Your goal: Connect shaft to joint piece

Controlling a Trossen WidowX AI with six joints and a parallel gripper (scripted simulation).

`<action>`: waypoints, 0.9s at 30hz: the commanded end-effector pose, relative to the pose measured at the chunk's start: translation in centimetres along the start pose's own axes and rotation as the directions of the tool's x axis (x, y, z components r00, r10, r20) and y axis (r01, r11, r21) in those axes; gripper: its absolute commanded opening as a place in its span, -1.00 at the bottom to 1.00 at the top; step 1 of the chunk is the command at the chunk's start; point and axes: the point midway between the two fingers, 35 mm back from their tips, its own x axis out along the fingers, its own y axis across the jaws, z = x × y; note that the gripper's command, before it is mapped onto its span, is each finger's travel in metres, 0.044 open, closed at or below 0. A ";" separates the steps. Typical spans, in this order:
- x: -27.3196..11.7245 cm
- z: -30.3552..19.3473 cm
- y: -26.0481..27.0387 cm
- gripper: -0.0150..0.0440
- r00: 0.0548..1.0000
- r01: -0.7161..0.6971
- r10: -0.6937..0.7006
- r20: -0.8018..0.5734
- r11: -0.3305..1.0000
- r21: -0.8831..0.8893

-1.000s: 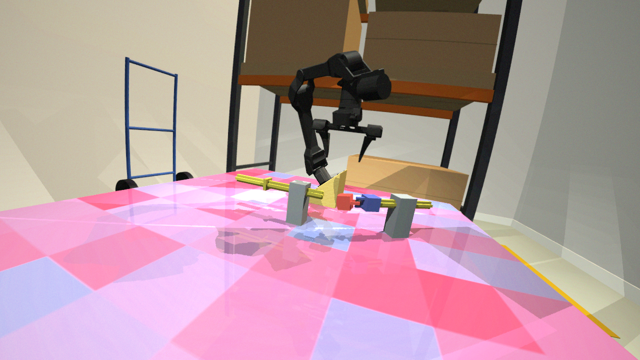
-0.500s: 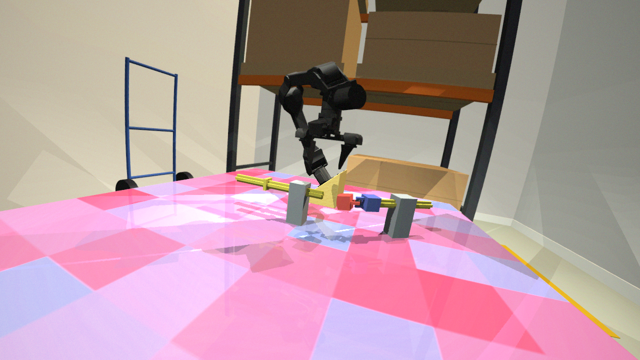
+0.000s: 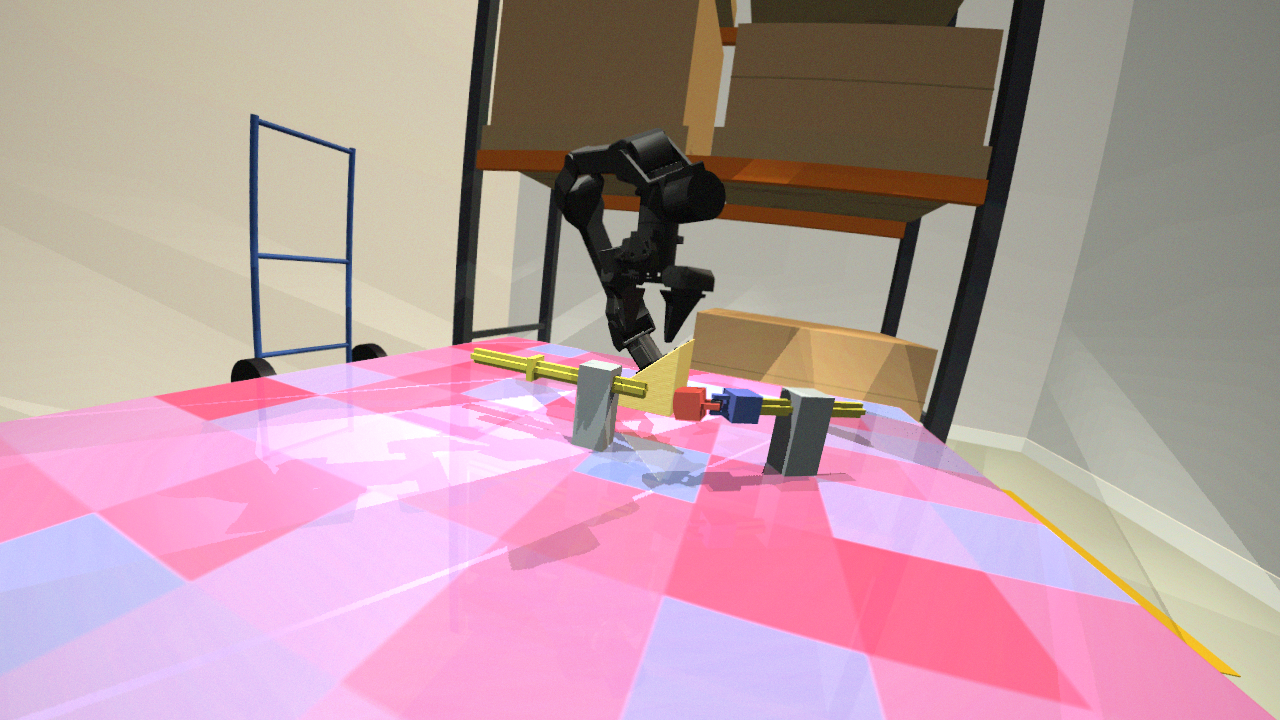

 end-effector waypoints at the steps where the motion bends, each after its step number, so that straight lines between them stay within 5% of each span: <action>1: 0.3 -0.1 -0.2 1.00 1.000 -0.002 0.003 -0.008 0.992 0.124; 13: 0.8 0.0 -0.3 1.00 1.000 -0.010 0.021 -0.018 0.876 0.482; 27: 1.3 0.1 -0.4 1.00 0.999 -0.002 0.042 -0.028 0.586 0.810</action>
